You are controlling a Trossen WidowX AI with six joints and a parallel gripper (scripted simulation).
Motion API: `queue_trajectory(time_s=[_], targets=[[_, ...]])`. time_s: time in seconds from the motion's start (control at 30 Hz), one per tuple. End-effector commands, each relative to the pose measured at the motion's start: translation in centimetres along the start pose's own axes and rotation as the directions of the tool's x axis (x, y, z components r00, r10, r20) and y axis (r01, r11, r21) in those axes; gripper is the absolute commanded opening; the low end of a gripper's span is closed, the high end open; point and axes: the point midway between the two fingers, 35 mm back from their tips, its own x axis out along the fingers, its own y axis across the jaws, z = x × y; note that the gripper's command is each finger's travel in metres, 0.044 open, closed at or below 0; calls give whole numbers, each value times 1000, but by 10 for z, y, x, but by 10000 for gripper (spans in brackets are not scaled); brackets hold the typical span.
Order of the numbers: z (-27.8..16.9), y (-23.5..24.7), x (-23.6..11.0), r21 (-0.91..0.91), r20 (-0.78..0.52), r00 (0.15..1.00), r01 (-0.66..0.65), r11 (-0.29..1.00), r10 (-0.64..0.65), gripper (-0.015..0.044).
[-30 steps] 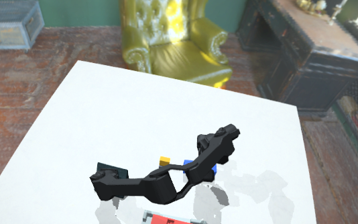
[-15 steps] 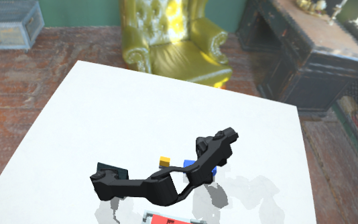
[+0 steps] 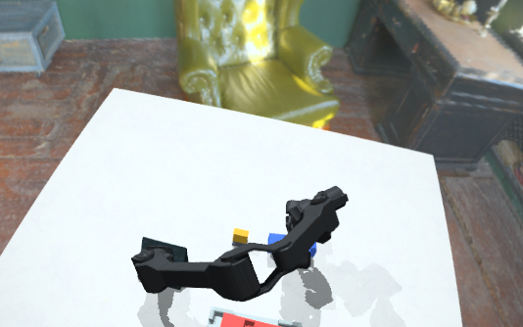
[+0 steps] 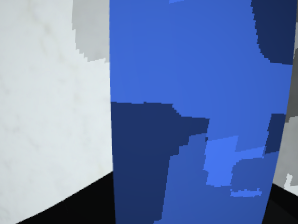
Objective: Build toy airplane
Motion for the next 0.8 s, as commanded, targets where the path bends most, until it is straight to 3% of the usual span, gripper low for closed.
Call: queue_trajectory(time_s=[0.0,0.77], targets=[[3,2,-6,8,22,1000,-10,1000,10,0],[10,6,-72,13,35,999,-28,1000,27,0]])
